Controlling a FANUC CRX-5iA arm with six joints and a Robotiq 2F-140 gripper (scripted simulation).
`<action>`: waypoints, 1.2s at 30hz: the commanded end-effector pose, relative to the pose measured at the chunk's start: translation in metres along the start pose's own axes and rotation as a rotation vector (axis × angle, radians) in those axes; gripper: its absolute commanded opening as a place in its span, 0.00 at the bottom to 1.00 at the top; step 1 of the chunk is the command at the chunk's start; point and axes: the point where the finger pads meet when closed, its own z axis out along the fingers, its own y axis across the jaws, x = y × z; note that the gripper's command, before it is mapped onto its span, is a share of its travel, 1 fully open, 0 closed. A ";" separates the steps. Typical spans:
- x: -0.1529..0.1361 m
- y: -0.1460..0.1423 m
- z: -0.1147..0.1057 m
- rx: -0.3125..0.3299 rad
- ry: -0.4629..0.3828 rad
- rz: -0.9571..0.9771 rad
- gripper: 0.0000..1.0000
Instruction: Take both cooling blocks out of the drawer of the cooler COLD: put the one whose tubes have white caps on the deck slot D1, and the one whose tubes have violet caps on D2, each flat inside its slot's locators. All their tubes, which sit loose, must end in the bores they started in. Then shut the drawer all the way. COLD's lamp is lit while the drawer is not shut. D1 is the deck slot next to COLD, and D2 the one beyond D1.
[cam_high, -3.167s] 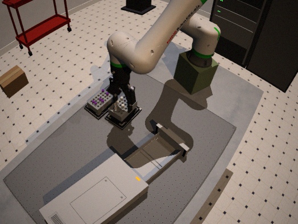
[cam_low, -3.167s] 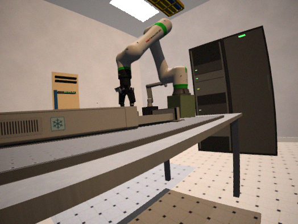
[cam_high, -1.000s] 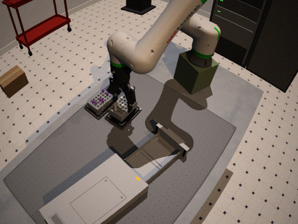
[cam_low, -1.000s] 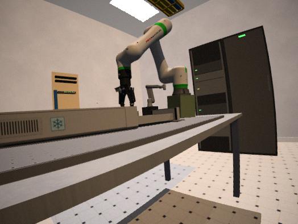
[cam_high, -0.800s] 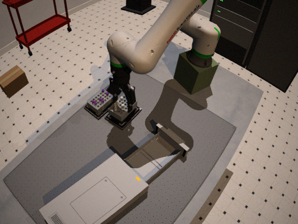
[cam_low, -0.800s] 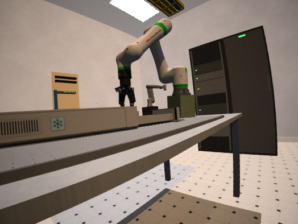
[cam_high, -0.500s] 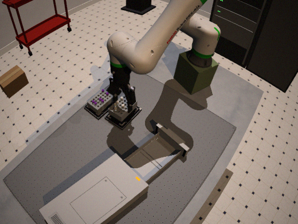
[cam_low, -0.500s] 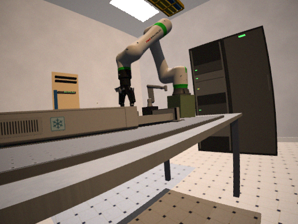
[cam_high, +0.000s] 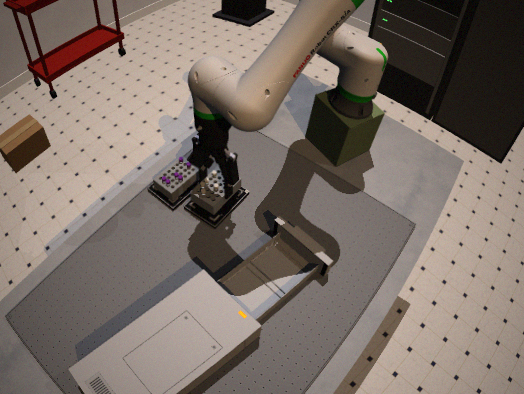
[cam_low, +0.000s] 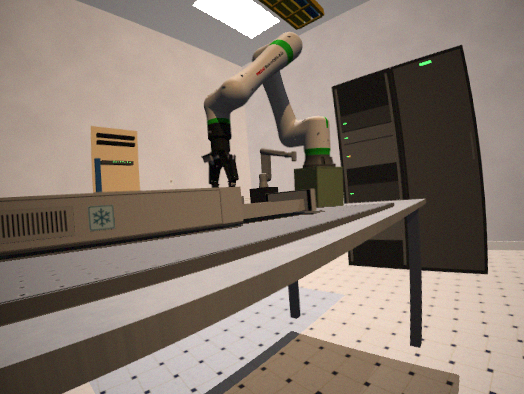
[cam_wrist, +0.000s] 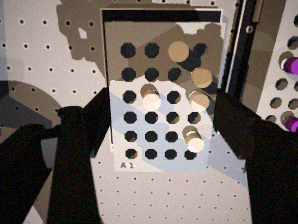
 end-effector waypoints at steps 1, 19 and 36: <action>0.001 0.000 0.000 -0.001 0.002 0.000 0.10; 0.001 0.000 0.002 -0.001 0.002 0.000 0.10; 0.001 0.000 0.005 -0.001 0.002 0.000 0.10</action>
